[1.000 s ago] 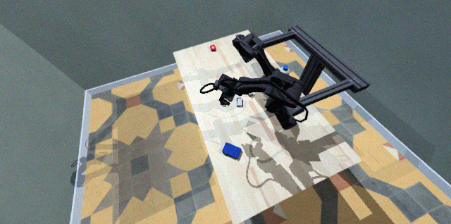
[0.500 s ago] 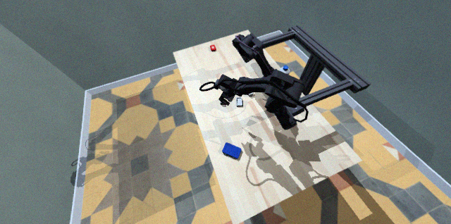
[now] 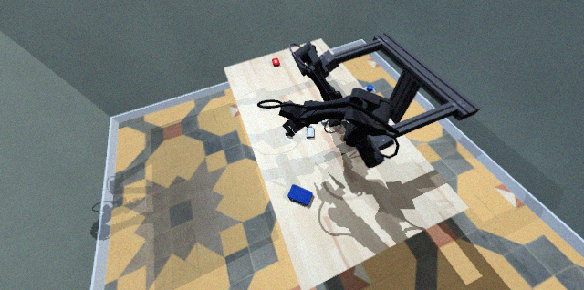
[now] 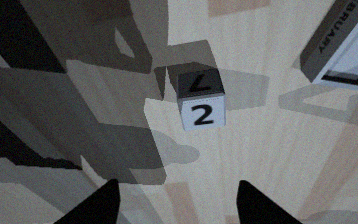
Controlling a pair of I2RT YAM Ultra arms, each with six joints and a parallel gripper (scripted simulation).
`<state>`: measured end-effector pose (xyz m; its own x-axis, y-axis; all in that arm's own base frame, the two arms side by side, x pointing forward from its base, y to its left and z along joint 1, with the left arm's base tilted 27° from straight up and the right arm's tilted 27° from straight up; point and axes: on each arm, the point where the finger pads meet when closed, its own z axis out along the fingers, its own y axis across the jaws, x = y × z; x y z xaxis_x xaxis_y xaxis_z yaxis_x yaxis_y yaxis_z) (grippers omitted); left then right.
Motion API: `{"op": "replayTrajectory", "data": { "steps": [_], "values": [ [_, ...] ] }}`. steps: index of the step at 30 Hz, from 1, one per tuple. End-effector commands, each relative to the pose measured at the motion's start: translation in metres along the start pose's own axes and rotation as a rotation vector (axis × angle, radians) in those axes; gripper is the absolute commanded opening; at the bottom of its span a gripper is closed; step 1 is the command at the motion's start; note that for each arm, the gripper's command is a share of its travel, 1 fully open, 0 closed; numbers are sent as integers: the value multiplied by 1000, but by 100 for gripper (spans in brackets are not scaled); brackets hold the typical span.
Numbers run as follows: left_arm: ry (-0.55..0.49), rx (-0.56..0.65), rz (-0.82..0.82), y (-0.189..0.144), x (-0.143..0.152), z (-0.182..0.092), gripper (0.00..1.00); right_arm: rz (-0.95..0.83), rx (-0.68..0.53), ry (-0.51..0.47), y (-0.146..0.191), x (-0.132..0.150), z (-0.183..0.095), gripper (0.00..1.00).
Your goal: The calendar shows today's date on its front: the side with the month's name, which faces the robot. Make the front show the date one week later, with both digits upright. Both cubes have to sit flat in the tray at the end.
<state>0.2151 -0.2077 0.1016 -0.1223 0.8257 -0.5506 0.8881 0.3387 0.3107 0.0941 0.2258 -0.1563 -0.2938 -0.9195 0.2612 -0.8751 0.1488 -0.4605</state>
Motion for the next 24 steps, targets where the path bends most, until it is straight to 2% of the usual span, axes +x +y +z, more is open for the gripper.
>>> {"op": "replayTrajectory", "data": {
  "steps": [1,9,12,14,24],
  "values": [
    [17,134,166,-14,1,-6,100,292,-115,-92,-1,-13,-6,60],
    [-8,277,360,-25,7,-18,100,714,-280,-92,-15,-6,-3,60],
    [-16,299,388,-28,8,-20,100,763,-303,-96,-15,-7,-4,60],
    [-39,345,449,-32,9,-26,100,914,-363,-87,-22,-5,-3,60],
    [-167,483,642,-43,6,-50,100,1440,-586,-41,-43,7,-5,60]
  ]
}}
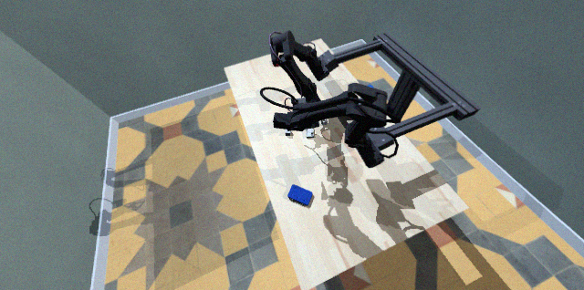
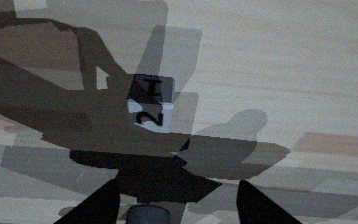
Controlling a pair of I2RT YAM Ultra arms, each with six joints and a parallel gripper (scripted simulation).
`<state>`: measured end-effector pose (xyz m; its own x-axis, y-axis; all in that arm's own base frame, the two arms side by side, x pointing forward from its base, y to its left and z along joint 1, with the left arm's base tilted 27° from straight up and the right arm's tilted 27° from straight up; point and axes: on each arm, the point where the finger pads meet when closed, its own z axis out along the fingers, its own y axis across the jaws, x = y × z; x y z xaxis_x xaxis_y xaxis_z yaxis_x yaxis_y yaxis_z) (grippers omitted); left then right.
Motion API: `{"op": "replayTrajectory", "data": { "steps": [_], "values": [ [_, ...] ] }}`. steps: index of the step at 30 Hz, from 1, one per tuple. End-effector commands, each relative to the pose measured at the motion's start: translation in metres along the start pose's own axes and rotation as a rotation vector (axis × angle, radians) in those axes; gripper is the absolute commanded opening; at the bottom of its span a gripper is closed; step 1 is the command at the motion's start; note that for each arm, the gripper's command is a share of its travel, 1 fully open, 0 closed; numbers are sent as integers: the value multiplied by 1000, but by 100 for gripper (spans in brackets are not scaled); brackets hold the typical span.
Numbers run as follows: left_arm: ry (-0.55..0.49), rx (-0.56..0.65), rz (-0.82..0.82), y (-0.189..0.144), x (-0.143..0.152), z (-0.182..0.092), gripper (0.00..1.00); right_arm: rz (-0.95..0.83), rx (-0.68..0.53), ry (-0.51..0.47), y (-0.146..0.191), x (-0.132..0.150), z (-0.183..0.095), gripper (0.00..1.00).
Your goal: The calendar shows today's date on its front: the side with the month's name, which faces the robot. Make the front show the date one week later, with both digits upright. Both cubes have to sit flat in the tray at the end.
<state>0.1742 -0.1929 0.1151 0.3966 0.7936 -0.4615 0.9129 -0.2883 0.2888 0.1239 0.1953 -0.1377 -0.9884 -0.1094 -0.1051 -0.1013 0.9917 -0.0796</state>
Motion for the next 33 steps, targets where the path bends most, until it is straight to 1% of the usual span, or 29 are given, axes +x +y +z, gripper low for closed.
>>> {"op": "replayTrajectory", "data": {
  "steps": [1,2,4,5,8,12,16,19,21,22,23,27,33],
  "values": [
    [-102,117,145,-17,-15,-10,100,277,-169,-11,17,-8,-9,60],
    [-117,124,164,-18,-16,-12,100,330,-188,-4,16,-9,-11,60],
    [-117,124,164,-18,-16,-12,100,330,-188,-4,16,-9,-11,60],
    [-134,133,186,-20,-18,-14,100,370,-209,5,17,-8,-12,60],
    [-192,147,251,-22,-24,-23,100,567,-277,34,9,-15,-19,60],
    [-250,147,310,-22,-29,-32,100,763,-342,69,-2,-18,-26,60],
    [-265,138,324,-20,-30,-36,100,844,-360,83,-11,-18,-28,60],
    [-249,129,315,-16,-27,-35,100,837,-328,82,-18,-14,-24,60],
    [-249,129,315,-16,-27,-35,100,837,-328,82,-18,-14,-24,60],
    [-251,131,319,-16,-28,-35,100,831,-320,83,-20,-12,-23,56],
    [-251,131,319,-16,-28,-35,100,825,-312,83,-21,-11,-23,56],
    [-250,126,322,-16,-29,-36,100,754,-238,72,-29,-11,-16,56],
    [-250,126,322,-16,-29,-36,100,580,-140,44,-28,-30,-12,56]
  ]
}}
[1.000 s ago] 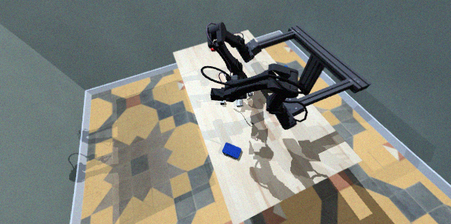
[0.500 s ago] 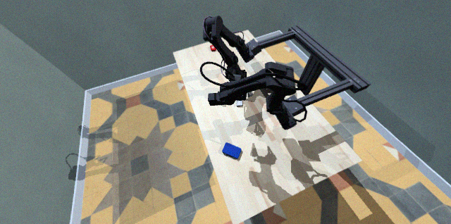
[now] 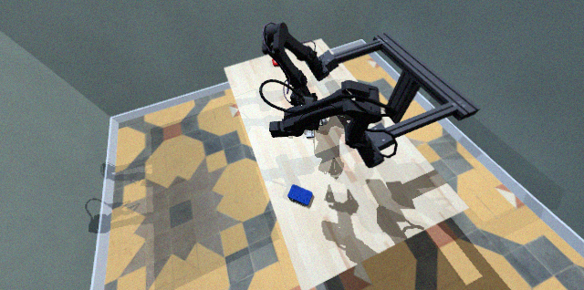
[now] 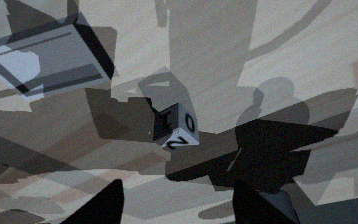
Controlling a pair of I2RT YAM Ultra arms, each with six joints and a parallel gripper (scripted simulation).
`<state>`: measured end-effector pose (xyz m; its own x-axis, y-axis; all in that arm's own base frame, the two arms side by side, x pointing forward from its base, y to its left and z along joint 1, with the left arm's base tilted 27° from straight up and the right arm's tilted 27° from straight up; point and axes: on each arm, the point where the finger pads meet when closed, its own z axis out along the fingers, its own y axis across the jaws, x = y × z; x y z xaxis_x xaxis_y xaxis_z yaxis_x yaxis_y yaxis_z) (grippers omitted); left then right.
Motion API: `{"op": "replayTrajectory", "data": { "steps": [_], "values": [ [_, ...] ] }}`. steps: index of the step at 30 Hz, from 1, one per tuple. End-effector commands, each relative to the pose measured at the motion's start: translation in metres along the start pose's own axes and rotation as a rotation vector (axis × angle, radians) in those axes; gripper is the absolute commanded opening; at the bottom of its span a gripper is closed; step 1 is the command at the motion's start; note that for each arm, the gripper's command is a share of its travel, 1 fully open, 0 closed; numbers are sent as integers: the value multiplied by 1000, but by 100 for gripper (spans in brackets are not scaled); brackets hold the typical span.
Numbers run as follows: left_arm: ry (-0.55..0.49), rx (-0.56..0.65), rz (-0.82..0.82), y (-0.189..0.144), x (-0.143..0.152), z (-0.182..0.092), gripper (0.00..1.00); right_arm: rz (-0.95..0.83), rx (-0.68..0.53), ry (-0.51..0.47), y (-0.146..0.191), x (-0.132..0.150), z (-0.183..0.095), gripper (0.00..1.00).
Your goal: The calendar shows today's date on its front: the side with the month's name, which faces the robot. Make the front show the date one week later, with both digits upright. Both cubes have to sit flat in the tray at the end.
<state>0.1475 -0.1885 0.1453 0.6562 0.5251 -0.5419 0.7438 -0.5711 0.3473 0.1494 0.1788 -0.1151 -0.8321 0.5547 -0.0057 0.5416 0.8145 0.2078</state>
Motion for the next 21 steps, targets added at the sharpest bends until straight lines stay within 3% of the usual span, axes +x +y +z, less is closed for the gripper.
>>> {"op": "replayTrajectory", "data": {
  "steps": [1,6,10,21],
  "values": [
    [-27,-1,11,3,-8,-4,100,-169,118,-33,0,-12,5,56],
    [-40,0,11,1,-10,-5,100,-301,185,-48,12,-22,7,56],
    [-52,-5,-9,-4,-3,-3,100,-485,270,-64,41,-42,8,56],
    [-57,-125,-68,5,28,-19,100,-830,418,-60,101,-78,4,56]
  ]
}}
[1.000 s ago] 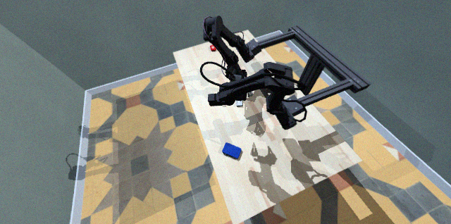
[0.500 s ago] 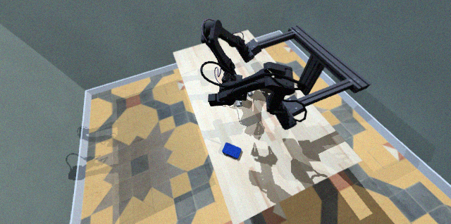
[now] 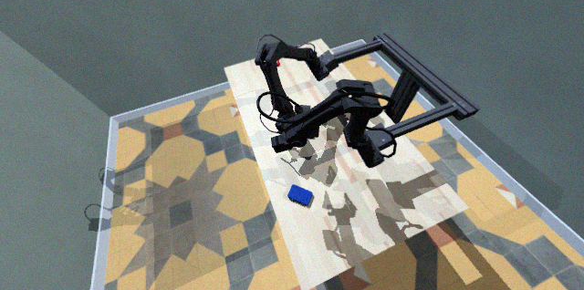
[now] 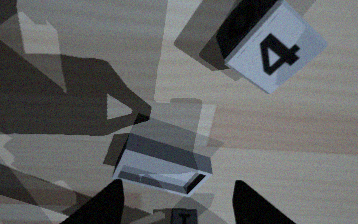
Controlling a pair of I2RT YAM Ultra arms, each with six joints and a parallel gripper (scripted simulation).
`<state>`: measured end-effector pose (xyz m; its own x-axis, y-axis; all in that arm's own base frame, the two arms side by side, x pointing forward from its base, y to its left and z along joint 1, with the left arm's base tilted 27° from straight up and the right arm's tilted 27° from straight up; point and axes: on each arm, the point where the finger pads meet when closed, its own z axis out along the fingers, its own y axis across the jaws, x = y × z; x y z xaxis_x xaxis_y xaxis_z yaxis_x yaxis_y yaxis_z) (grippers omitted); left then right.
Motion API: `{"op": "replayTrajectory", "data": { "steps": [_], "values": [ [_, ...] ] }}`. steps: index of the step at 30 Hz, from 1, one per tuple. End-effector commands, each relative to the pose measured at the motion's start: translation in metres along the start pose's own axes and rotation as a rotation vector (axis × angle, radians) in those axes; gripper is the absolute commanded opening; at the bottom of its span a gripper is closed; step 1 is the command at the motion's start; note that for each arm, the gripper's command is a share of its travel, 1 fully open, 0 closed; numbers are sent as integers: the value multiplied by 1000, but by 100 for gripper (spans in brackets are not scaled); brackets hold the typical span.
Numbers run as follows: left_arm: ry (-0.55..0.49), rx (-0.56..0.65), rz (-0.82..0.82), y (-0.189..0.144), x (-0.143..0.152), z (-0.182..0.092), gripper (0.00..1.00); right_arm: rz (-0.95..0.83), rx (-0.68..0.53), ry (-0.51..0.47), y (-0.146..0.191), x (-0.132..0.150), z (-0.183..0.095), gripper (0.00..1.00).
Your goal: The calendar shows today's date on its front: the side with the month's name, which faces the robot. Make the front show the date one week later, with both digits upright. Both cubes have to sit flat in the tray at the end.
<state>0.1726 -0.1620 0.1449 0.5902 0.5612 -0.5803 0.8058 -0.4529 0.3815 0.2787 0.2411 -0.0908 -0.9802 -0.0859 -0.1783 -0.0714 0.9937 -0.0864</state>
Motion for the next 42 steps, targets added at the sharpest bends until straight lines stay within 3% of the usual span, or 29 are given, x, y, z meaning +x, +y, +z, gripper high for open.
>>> {"op": "replayTrajectory", "data": {
  "steps": [1,14,23,35,42],
  "values": [
    [-48,-14,13,1,-2,1,100,-169,153,104,-21,13,6,56],
    [-24,-270,-133,30,65,-39,100,-668,340,226,-19,-48,-11,56],
    [-13,-333,-210,33,89,-52,100,-883,434,304,-20,-61,-5,56],
    [-9,-322,-213,31,87,-52,100,-898,437,336,-27,-64,15,56],
    [-10,-320,-216,30,86,-51,100,-893,433,316,-37,-65,41,48]
  ]
}}
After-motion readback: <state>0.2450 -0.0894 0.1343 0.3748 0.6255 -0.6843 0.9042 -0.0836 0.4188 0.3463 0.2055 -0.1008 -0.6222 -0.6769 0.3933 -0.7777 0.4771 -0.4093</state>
